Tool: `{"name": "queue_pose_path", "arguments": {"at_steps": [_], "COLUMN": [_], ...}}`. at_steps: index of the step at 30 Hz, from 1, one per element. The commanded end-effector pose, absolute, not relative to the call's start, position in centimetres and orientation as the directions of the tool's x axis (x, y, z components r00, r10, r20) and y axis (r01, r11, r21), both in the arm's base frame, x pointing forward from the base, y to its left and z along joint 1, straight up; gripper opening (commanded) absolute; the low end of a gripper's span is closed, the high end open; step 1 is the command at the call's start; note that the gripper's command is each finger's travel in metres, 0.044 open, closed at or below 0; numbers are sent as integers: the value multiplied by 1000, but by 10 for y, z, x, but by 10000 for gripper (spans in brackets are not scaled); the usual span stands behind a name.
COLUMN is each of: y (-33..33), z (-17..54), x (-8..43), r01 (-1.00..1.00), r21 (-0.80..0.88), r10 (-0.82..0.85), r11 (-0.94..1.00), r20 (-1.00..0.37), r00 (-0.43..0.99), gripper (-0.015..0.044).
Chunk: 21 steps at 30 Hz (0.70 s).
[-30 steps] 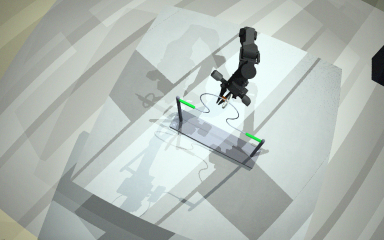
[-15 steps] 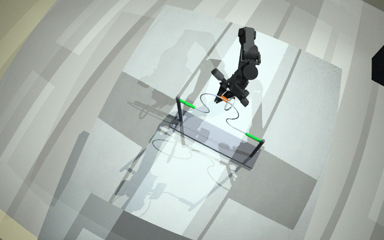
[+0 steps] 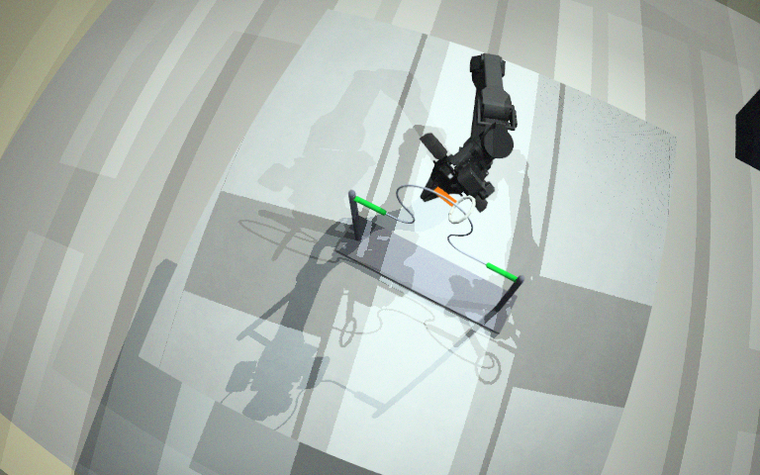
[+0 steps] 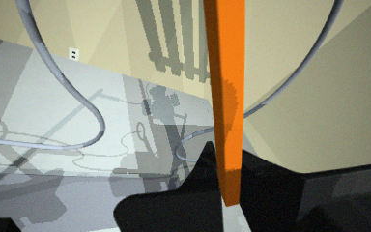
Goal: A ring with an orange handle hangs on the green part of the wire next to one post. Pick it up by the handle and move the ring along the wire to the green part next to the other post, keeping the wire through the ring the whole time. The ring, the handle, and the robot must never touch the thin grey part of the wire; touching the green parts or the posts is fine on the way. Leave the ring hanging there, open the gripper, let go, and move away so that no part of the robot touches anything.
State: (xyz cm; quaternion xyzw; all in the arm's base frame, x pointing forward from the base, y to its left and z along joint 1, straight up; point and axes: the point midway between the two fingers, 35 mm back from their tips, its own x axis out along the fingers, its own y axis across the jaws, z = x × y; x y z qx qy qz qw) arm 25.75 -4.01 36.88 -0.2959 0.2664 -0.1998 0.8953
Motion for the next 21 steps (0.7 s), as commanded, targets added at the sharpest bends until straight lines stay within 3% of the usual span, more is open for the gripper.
{"name": "queue_pose_path", "arguments": {"at_steps": [1, 21], "y": [-42, -49], "z": [368, 375], "x": [257, 256], "r01": [195, 175], "r21": [-679, -837], "r10": [-536, -605], "r11": [708, 518], "r20": [-337, -215], "r00": [774, 766], "gripper": [-150, -150]}}
